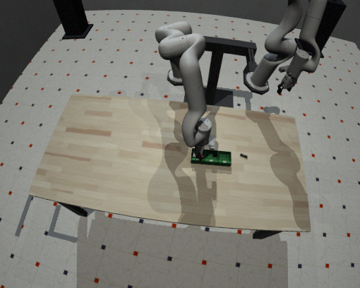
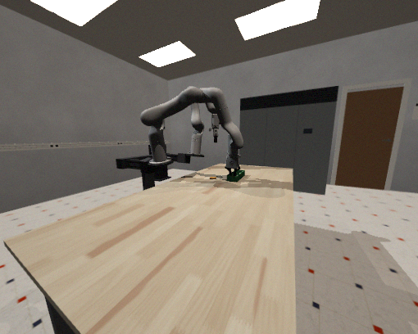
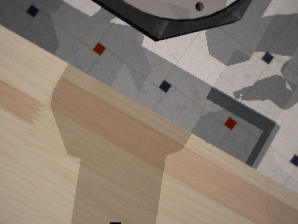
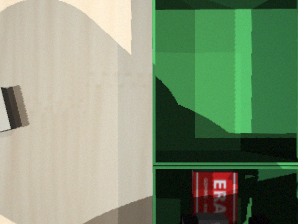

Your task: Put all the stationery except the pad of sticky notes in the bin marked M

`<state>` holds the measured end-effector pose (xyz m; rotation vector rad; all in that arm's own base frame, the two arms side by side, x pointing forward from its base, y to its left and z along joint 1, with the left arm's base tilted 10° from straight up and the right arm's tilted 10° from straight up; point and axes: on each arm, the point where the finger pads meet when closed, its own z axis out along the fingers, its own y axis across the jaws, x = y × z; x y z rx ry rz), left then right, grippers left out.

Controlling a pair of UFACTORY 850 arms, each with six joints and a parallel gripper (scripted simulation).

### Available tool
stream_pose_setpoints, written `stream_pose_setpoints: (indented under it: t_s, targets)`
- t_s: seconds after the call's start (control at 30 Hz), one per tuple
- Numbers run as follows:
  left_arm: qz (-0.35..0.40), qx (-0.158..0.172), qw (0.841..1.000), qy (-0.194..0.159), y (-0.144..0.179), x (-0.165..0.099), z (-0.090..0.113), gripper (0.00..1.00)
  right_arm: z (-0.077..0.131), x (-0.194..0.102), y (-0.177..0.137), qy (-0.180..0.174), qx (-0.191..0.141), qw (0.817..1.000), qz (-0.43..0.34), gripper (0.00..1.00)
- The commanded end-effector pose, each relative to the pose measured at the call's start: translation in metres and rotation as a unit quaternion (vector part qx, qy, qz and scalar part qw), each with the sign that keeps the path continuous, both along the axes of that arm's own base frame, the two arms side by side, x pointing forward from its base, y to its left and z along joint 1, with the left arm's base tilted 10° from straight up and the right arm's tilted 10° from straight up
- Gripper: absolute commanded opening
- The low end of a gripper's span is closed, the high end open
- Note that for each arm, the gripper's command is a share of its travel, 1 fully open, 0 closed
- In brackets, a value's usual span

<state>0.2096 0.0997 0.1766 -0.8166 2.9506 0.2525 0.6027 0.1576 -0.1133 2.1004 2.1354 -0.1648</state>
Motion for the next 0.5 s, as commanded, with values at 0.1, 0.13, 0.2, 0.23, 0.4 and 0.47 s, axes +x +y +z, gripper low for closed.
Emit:
stream_pose_setpoints:
  t_s: [0.1, 0.13, 0.2, 0.23, 0.4, 0.47]
  targets:
    - [0.0, 0.0, 1.0, -0.001, 0.0, 0.001, 0.0, 1.0, 0.003, 0.001, 0.001, -0.001, 0.0, 1.0, 0.0, 0.3]
    - [0.0, 0.0, 1.0, -0.001, 0.0, 0.001, 0.0, 1.0, 0.005, 0.001, 0.001, -0.001, 0.0, 1.0, 0.0, 0.3]
    - [0.0, 0.0, 1.0, -0.001, 0.0, 0.001, 0.0, 1.0, 0.007, 0.001, 0.002, -0.001, 0.0, 1.0, 0.0, 0.3]
    - [0.0, 0.0, 1.0, -0.001, 0.0, 0.001, 0.0, 1.0, 0.009, 0.001, 0.002, -0.001, 0.0, 1.0, 0.0, 0.3]
    - [0.0, 0.0, 1.0, -0.001, 0.0, 0.001, 0.0, 1.0, 0.015, 0.001, 0.003, -0.001, 0.0, 1.0, 0.0, 0.3]
    - [0.0, 0.0, 1.0, -0.001, 0.0, 0.001, 0.0, 1.0, 0.015, 0.001, 0.003, -0.001, 0.0, 1.0, 0.0, 0.3]
